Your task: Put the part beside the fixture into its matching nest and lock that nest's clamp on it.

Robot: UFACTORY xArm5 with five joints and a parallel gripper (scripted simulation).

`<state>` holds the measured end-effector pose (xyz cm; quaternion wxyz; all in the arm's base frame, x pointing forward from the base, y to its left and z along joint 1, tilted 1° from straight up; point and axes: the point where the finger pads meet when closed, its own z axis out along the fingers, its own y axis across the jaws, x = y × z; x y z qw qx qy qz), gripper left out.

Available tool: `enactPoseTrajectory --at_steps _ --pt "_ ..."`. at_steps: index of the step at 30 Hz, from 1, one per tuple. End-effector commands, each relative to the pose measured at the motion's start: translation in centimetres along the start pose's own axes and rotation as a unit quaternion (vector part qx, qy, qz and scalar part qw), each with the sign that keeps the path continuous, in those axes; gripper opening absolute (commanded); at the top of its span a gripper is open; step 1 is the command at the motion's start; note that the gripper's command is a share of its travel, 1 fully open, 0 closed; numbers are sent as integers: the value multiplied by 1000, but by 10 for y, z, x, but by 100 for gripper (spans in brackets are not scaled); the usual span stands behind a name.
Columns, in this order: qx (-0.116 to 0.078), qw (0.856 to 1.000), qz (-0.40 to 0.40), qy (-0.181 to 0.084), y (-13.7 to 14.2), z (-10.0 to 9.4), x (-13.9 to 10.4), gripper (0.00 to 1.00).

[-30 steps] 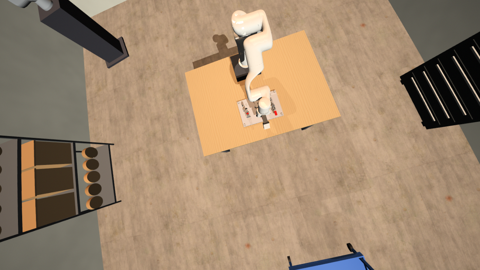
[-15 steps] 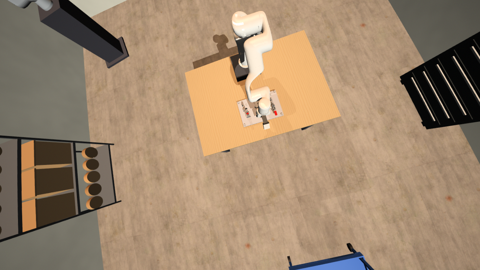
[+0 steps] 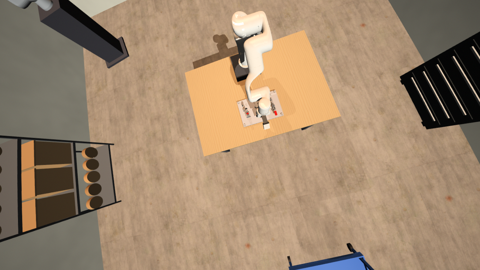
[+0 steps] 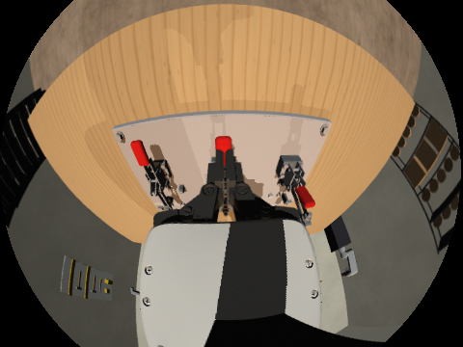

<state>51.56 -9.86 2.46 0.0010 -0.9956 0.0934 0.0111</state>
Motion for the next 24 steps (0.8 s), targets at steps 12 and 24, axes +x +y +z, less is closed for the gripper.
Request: enactPoseTrajectory --at_steps 12,24 --pt "0 1000 0 2 0 8 3 0" --pt "0 1000 0 2 -1 11 3 0"
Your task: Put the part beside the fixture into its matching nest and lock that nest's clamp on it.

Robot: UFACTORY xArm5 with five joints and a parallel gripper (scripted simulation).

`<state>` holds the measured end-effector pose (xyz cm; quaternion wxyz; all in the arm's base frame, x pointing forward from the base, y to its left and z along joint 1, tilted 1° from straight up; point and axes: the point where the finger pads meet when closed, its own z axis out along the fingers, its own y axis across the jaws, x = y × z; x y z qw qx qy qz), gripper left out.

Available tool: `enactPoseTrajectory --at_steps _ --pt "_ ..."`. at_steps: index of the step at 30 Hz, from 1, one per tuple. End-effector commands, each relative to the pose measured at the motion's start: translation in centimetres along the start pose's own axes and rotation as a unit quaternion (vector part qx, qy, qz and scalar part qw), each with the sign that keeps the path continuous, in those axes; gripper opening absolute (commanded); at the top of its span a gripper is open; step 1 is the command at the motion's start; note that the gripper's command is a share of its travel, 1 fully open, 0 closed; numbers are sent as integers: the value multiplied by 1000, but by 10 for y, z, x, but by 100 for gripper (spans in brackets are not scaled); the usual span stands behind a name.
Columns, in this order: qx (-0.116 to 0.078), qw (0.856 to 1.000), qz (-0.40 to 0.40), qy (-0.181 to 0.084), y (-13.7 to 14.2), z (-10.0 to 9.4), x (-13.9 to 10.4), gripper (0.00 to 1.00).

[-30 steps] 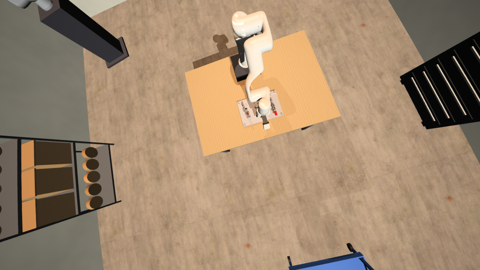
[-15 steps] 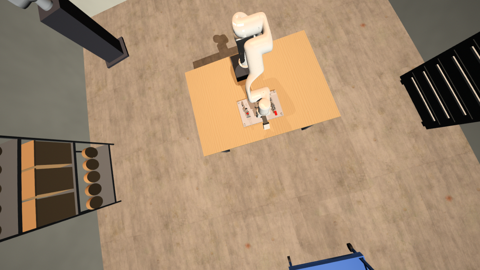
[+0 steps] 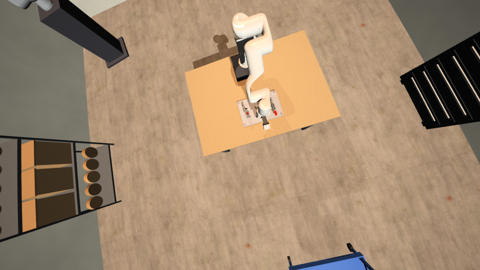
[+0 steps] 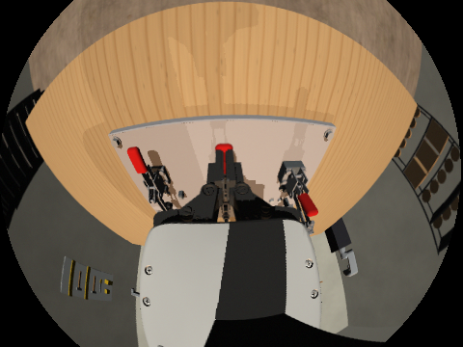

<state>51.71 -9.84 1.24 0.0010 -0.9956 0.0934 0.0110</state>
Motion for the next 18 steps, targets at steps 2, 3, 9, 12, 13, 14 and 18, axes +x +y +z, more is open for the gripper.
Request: enactPoseTrajectory --at_steps 2,3,9,12,13,14,18 --pt "0 1000 0 2 0 -2 1 0" --pt "0 1000 0 2 0 -2 1 0" --pt "0 1000 0 2 0 -2 1 0" --pt "0 1000 0 2 0 -1 1 0" --pt "0 1000 0 2 0 0 1 0" --pt "0 1000 0 2 0 0 1 0" --pt "0 1000 0 2 0 0 1 0"
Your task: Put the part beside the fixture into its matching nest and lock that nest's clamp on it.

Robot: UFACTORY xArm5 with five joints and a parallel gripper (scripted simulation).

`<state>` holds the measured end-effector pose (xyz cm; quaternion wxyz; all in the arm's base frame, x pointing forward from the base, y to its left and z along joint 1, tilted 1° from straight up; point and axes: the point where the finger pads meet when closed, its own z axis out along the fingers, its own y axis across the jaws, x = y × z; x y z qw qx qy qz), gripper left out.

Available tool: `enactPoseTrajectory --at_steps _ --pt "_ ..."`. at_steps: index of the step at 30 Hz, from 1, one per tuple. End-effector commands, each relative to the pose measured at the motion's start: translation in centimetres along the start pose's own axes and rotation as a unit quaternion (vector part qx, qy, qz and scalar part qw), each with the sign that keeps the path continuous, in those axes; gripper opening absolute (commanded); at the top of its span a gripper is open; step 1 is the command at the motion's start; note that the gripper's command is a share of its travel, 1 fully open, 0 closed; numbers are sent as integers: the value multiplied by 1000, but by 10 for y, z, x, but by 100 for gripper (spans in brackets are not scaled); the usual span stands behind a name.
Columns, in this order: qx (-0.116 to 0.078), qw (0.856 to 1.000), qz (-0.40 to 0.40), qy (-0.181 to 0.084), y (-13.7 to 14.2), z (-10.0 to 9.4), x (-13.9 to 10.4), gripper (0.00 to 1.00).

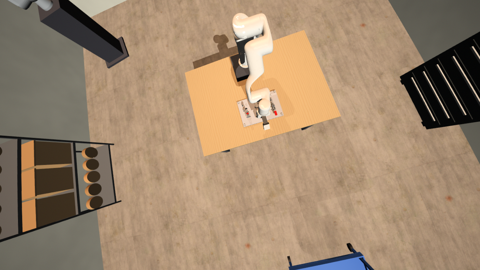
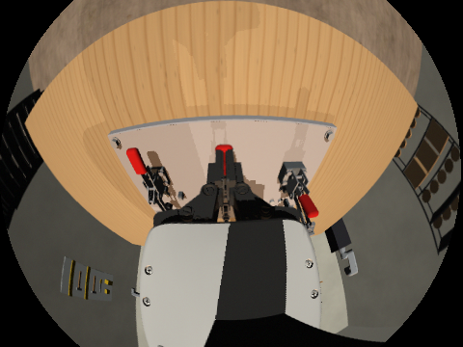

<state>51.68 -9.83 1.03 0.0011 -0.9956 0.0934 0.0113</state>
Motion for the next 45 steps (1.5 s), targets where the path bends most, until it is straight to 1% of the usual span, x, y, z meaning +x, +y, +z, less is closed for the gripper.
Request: enactPoseTrajectory --at_steps 1,45 --pt "0 1000 0 2 0 -2 2 0" --pt "0 1000 0 2 0 2 2 0"
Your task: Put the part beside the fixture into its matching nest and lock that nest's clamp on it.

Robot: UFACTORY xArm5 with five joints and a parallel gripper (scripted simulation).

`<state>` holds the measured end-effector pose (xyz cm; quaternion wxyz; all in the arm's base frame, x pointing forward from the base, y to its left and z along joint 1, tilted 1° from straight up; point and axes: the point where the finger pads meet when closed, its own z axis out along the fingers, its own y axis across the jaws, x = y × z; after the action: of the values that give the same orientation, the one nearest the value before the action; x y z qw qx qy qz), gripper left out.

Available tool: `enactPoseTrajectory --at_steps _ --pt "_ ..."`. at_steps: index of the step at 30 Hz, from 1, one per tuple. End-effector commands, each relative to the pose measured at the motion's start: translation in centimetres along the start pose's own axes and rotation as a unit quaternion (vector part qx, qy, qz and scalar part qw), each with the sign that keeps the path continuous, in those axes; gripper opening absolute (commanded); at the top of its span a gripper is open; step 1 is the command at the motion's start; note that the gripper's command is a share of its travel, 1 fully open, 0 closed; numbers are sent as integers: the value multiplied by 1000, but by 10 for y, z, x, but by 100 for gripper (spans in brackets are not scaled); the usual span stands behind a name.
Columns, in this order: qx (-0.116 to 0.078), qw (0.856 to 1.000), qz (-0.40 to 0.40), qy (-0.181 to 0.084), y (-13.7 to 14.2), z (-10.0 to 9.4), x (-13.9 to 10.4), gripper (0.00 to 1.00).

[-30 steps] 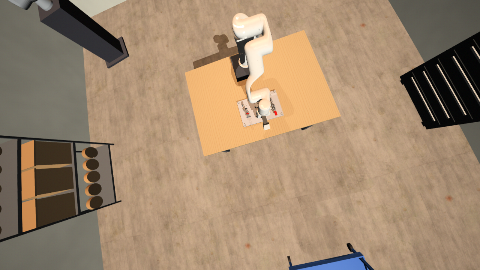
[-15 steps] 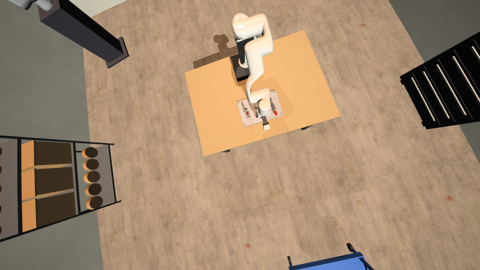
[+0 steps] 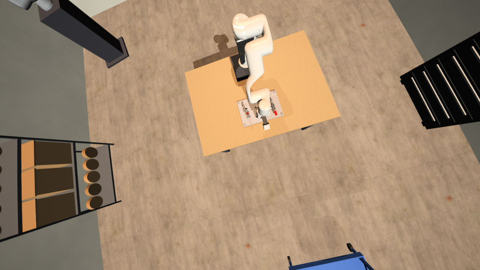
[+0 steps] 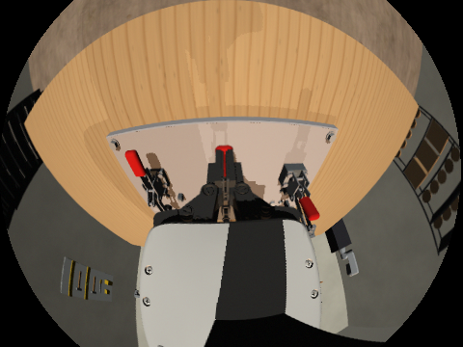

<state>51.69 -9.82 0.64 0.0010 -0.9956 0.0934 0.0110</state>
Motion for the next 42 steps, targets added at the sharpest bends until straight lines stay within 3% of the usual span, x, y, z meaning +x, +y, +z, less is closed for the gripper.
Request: enactPoseTrajectory --at_steps 1,16,42 --pt "0 1000 0 2 0 -2 1 0" --pt "0 1000 0 2 0 -8 1 0" --pt "0 1000 0 2 1 -69 1 0"
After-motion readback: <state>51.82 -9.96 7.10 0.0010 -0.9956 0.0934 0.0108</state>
